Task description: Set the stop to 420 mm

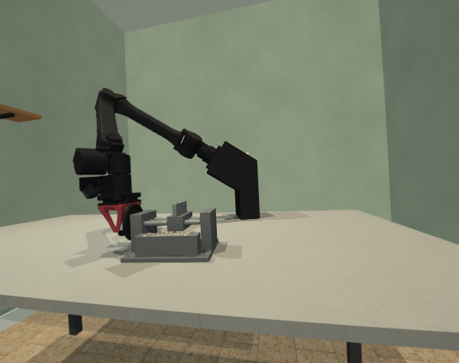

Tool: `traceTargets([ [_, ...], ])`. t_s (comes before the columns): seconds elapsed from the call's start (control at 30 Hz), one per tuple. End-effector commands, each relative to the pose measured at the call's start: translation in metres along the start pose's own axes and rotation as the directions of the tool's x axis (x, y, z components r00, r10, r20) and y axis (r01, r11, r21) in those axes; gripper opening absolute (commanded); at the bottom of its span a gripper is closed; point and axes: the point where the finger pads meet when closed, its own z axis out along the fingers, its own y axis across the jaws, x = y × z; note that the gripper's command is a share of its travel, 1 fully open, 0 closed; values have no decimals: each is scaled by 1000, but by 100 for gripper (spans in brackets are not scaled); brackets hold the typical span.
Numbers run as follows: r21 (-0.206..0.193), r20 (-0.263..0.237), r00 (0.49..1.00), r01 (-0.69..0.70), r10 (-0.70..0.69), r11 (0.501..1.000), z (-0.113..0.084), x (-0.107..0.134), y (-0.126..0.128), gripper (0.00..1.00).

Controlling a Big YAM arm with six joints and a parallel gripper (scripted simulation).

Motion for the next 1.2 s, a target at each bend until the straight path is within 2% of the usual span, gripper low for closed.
traceTargets([
  [0.0,-3,9,1000,12,-12,1000,12,-3,3,53],
  [0.1,-4,9,1000,11,-11,1000,14,-4,4,53],
  [0.13,-29,8,1000,23,-22,999,5,2,14,53],
  [0.23,-6,13,1000,8,-8,1000,19,-6,6,53],
  [0.73,-15,11,1000,11,-11,1000,16,-3,10,53],
  [0.77,-15,11,1000,11,-11,1000,16,-3,10,6],
  [1.17,-12,11,1000,9,-9,1000,15,-3,8,6],
])
